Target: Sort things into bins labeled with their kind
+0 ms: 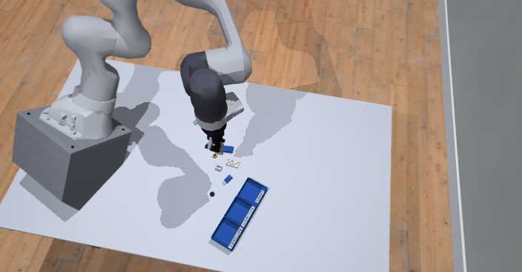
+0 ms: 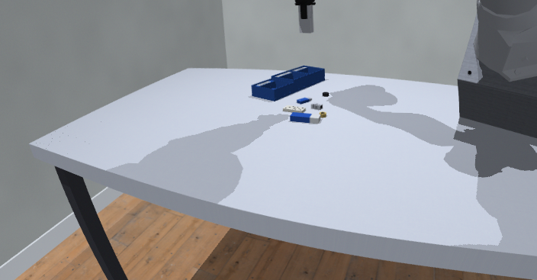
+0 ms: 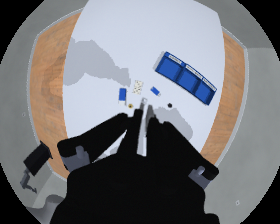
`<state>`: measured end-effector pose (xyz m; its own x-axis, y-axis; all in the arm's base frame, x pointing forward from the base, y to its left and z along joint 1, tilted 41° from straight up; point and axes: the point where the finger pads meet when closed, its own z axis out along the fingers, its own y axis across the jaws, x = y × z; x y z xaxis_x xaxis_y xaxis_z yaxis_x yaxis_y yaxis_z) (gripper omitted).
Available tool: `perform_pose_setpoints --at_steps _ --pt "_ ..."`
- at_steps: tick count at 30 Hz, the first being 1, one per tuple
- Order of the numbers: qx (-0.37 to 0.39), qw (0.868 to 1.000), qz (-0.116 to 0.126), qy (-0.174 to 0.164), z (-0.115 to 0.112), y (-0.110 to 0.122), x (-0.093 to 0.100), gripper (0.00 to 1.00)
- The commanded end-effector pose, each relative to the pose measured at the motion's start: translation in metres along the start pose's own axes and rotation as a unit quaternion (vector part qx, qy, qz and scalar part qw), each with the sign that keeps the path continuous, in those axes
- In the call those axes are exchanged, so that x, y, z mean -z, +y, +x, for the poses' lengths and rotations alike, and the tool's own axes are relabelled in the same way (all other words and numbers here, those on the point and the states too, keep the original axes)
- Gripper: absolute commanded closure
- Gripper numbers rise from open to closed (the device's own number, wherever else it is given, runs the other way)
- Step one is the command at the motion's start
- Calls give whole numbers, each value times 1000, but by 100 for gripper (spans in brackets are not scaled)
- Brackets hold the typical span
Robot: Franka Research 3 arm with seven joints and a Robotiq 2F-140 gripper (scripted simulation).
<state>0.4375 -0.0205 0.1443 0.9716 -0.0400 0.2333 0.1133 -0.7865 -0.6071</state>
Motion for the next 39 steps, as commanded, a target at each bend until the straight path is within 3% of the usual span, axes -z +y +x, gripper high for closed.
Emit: perform_pose_setpoints --at_steps 1,7,11,14,16,28,31,33,39 --pt "26 1000 3 2 0 -2 0 95" --pt "26 1000 3 2 0 -2 0 95" --pt "-74 997 3 2 9 27 -15 95" --pt "-106 994 6 1 17 48 -25 95" --pt "-106 994 6 1 17 48 -25 95" --pt "-237 972 5 1 46 134 -68 95" --pt "-247 969 3 1 53 155 -79 95" --pt "-247 969 3 1 53 155 -79 95" --pt "-247 969 3 1 68 198 -101 95"
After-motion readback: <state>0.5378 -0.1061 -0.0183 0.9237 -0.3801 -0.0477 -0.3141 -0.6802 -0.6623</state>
